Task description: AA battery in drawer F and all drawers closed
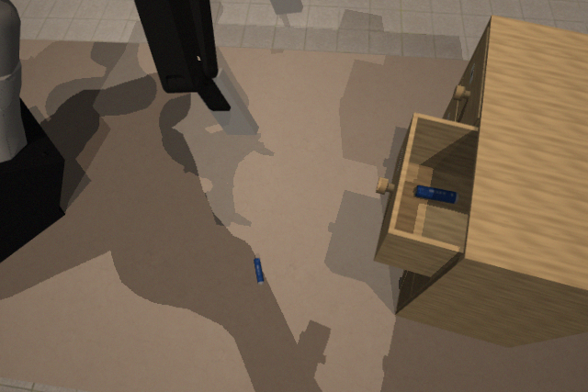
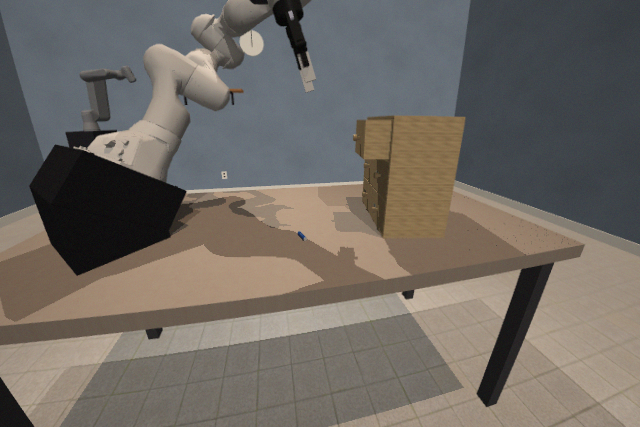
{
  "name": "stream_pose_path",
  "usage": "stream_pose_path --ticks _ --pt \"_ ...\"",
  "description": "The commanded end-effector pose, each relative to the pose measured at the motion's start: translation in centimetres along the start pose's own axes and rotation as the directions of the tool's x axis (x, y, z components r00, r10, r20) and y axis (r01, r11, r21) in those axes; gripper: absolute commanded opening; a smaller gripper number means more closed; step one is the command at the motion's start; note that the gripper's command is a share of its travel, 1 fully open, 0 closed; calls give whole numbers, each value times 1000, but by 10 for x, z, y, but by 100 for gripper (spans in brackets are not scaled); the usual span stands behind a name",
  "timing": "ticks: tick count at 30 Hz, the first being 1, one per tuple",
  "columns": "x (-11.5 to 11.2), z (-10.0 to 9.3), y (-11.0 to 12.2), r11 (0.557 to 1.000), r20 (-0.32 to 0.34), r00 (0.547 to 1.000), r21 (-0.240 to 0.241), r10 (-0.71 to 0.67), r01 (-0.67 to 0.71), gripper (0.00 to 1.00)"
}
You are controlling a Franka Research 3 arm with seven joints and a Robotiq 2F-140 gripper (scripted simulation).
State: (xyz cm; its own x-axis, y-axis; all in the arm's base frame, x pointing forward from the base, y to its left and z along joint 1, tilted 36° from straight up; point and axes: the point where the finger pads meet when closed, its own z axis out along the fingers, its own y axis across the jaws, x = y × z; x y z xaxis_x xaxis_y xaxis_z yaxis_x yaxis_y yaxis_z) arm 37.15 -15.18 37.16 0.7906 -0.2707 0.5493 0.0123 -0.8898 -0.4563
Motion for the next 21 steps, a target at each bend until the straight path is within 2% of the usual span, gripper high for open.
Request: stream_pose_path --ticks 1,5,9,21 --pt "-9 -1 -6 998 132 990 24 50 -54 100" --pt "-7 -6 -6 998 224 974 24 47 -54 100" --pt "-6 -10 -6 998 278 960 24 45 -54 100" --pt "-5 -11 -6 998 297 954 24 44 -54 100"
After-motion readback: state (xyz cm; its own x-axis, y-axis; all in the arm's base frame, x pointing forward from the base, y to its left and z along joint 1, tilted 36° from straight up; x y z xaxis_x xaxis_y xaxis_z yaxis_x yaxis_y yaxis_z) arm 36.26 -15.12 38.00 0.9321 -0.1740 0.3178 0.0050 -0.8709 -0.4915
